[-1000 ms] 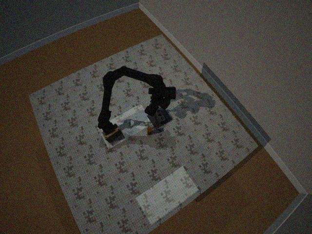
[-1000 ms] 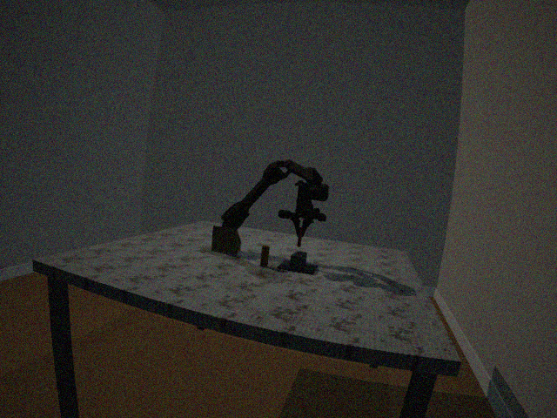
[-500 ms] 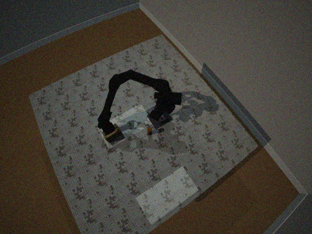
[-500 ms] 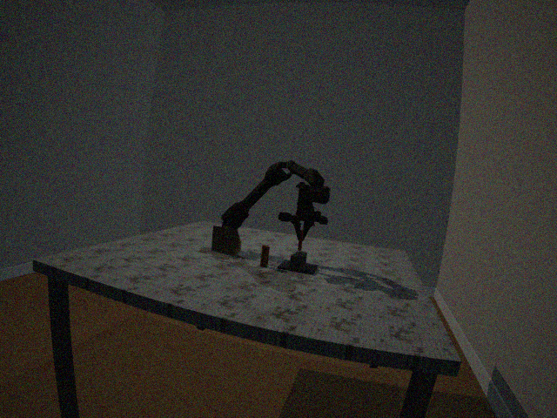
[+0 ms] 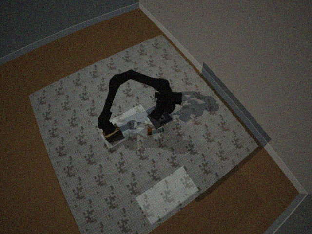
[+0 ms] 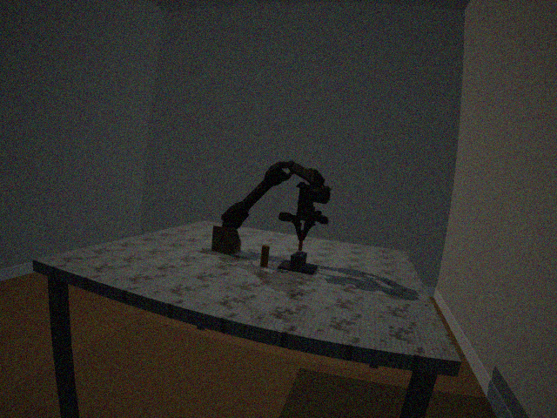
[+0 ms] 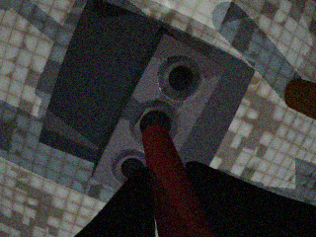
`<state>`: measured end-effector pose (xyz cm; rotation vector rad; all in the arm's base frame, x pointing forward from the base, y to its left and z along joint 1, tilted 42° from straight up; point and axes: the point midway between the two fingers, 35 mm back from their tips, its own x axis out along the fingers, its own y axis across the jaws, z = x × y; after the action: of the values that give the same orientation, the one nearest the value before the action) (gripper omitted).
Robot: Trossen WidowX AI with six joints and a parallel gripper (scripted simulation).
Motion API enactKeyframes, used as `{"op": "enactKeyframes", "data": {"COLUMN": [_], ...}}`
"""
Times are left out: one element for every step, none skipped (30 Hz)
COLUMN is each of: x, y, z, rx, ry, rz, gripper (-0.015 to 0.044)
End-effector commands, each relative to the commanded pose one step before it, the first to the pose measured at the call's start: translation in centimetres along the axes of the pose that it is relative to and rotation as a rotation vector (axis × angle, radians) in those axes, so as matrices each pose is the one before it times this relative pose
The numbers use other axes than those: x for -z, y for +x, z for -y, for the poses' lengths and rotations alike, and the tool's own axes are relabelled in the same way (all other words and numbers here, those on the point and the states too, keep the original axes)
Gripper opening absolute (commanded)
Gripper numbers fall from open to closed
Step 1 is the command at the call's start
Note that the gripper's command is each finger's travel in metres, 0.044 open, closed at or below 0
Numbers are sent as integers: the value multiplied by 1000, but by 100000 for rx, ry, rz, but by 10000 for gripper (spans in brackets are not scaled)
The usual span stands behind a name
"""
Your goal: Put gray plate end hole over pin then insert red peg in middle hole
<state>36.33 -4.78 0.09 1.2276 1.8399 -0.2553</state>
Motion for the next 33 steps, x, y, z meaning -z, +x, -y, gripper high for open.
{"op": "enactKeyframes", "data": {"x": [-24, 0, -76, -54, -22, 0, 23, 52, 51, 43, 17, 0, 0, 0, 0, 0, 0, 0, 0, 0, 0, 0, 0, 0, 0, 0, 0, 0, 0, 0, 0, 0, 0], "y": [-13, 0, -4, -3, -1, 0, 1, 2, 2, 2, 1, 0, 0, 0, 0, 0, 0, 0, 0, 0, 0, 0, 0, 0, 0, 0, 0, 0, 0, 0, 0, 0, 0], "z": [20, 0, 35, 25, 10, 0, 24, 53, 52, 44, 17, 0, 0, 0, 0, 0, 0, 0, 0, 0, 0, 0, 0, 0, 0, 0, 0, 0, 0, 0, 0, 0, 0], "rx": [259, 0, 2, 1, 0, 0, 1, 3, 3, 3, 1, 0, 0, 0, 0, 0, 0, 0, 0, 0, 0, 0, 0, 0, 0, 0, 0, 0, 0, 0, 0, 0, 0], "ry": [-312, 0, -1, -1, 0, 0, 2, 4, 4, 3, 1, 0, 0, 0, 0, 0, 0, 0, 0, 0, 0, 0, 0, 0, 0, 0, 0, 0, 0, 0, 0, 0, 0], "rz": [46, 0, 6, 4, 2, 0, -1, -3, -3, -3, -1, 0, 0, 0, 0, 0, 0, 0, 0, 0, 0, 0, 0, 0, 0, 0, 0, 0, 0, 0, 0, 0, 0], "gripper": [0, 0, 0, 0, 0, 0, 0, 0, 0, 0, 0, 0, 0, 0, 0, 0, 0, 0, 0, 0, 0, 0, 0, 0, 0, 0, 0, 0, 0, 0, 0, 0, 0]}}
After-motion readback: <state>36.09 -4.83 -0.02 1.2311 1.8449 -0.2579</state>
